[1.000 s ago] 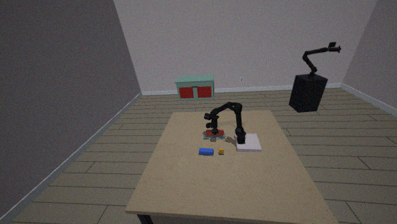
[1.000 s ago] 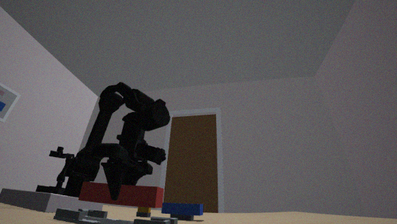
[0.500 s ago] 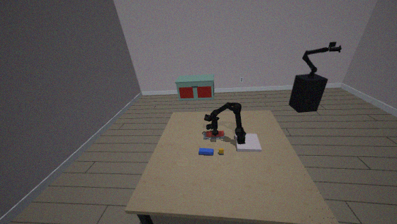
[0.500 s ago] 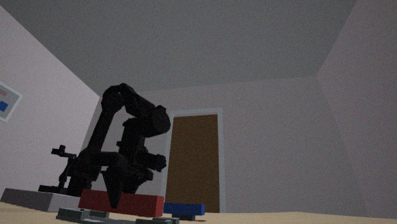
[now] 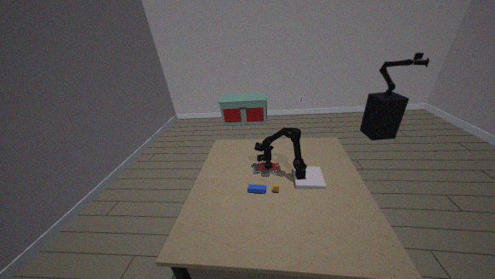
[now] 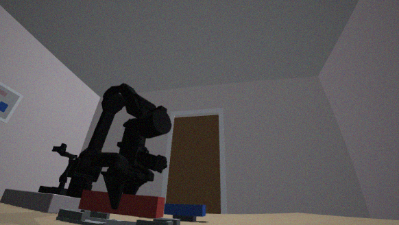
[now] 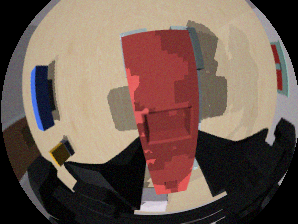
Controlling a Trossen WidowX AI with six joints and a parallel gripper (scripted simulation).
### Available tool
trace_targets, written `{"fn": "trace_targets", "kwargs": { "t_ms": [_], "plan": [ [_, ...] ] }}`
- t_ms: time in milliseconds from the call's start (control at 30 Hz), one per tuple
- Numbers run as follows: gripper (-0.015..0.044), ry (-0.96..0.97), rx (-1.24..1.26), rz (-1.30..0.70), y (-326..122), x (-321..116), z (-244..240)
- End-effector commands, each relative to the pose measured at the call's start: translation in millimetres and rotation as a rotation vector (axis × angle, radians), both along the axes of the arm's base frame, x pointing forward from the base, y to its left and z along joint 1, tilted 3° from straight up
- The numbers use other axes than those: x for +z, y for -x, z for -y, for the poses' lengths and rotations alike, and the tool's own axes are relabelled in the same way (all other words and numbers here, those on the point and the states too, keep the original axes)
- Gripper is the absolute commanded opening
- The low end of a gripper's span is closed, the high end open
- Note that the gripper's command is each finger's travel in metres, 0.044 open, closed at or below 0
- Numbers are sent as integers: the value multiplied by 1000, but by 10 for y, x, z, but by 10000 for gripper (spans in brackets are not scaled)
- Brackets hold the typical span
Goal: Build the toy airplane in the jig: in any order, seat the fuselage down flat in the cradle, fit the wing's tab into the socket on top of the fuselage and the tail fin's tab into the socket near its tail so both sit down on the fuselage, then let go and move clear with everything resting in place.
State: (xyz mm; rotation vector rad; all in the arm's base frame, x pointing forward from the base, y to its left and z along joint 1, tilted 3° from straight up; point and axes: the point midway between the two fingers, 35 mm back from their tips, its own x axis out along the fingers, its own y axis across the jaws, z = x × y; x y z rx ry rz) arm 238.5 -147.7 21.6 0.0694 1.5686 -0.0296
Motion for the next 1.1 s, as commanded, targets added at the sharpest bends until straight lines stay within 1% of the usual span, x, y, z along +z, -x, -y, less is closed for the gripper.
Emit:
{"fn": "trace_targets", "kwargs": {
  "t_ms": [0, 267, 300, 600, 667, 800, 867, 1067],
  "plan": [
    [214, 1, 0, 1, -3, 4, 2],
    [424, 1, 0, 1, -3, 4, 2],
    [440, 1, 0, 1, -3, 4, 2],
    [440, 1, 0, 1, -7, 27, 5],
    [440, 1, 1, 1, -34, 212, 26],
    [440, 1, 3, -2, -36, 834, 42],
    [440, 1, 4, -4, -10, 1031, 30],
    [440, 1, 4, -3, -47, 1056, 48]
  ]
}}
